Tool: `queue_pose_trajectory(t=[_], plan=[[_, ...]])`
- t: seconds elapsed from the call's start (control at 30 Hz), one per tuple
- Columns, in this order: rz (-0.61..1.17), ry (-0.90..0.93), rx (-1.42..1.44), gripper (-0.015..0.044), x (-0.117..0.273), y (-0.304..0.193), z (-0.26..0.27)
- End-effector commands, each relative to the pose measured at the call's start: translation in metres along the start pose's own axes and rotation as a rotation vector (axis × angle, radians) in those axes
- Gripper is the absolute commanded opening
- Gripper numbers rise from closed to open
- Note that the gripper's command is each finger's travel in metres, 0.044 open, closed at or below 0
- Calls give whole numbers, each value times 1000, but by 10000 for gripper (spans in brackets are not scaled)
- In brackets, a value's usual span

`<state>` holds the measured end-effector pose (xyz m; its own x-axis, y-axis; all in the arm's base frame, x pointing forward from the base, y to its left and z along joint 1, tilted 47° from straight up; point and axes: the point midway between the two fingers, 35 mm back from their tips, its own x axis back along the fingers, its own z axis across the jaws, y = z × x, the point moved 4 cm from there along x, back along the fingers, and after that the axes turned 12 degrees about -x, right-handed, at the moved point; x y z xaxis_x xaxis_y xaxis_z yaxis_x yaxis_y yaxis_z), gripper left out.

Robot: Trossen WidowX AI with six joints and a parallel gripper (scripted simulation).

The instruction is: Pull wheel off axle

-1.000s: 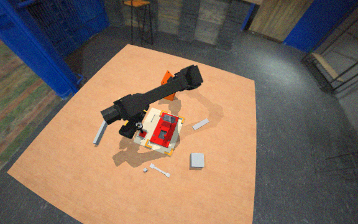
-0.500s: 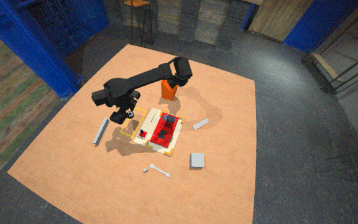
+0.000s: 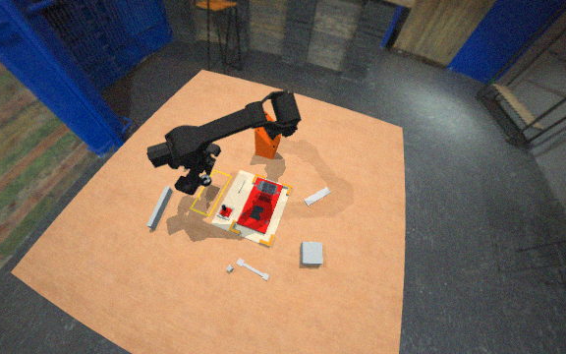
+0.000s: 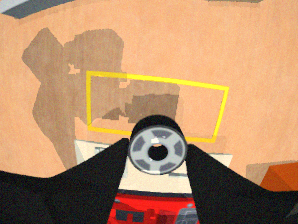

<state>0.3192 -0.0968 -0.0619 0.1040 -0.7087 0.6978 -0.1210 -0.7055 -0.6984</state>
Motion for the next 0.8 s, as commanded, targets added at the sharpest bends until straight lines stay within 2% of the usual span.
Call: queue_pose_trajectory(t=[0.0, 0.37, 0.47, 0.77], plan=[[8, -1, -8, 0, -10, 0, -1], [12, -1, -7, 0, -83, -2, -1], [13, -2, -7, 0, -88, -2, -2], [6, -7, 1, 236, -82, -2, 0]])
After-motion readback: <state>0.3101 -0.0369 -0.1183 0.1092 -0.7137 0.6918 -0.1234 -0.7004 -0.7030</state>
